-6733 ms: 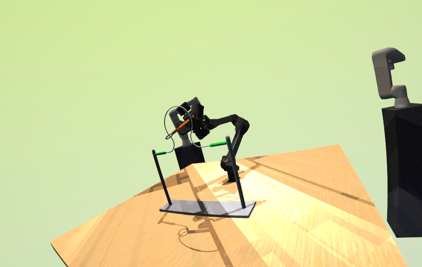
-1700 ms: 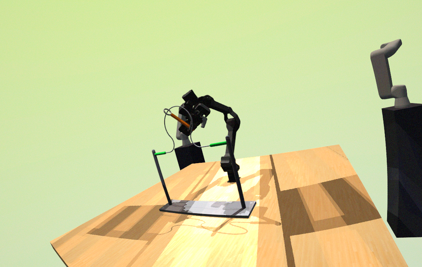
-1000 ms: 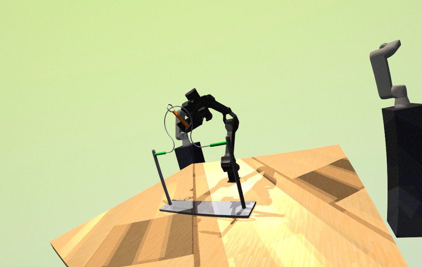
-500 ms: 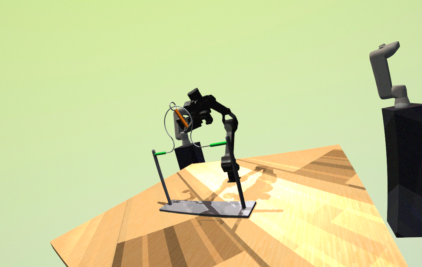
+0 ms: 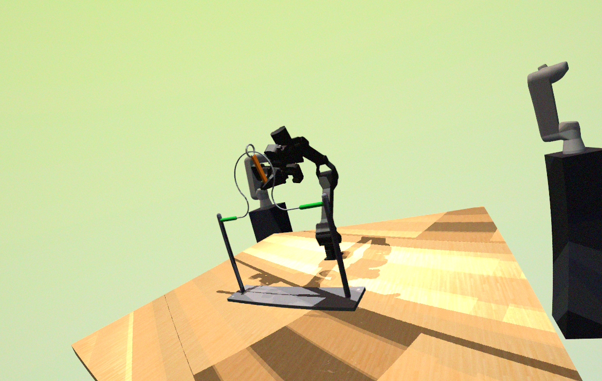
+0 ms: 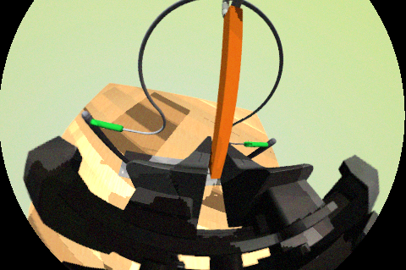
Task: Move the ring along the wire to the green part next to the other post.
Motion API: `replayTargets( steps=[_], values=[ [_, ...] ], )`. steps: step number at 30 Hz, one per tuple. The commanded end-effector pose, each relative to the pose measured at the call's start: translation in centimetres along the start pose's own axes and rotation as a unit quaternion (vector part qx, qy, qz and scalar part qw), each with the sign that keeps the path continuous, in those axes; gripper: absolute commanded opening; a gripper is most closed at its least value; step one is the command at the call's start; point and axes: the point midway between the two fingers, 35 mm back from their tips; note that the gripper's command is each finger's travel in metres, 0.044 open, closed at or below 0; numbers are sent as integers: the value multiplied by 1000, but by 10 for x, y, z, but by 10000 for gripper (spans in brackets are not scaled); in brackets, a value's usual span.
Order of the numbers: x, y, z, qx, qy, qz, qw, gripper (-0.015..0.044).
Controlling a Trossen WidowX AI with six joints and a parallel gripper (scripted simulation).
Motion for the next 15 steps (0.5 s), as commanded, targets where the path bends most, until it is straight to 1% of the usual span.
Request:
replayTargets(
  steps=[1,15],
  values=[
    [-2,-2,2,30,-3,17,999,-150],
    [-2,-8,1,112,-21,61,992,-150]
  ],
)
Point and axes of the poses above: the point midway between the two fingers, 35 mm back from their tips, its own x axis back along the fingers, its own y axis across the jaws, z = x × y, and after that the axes turned 9 degrees about -x, right-handed
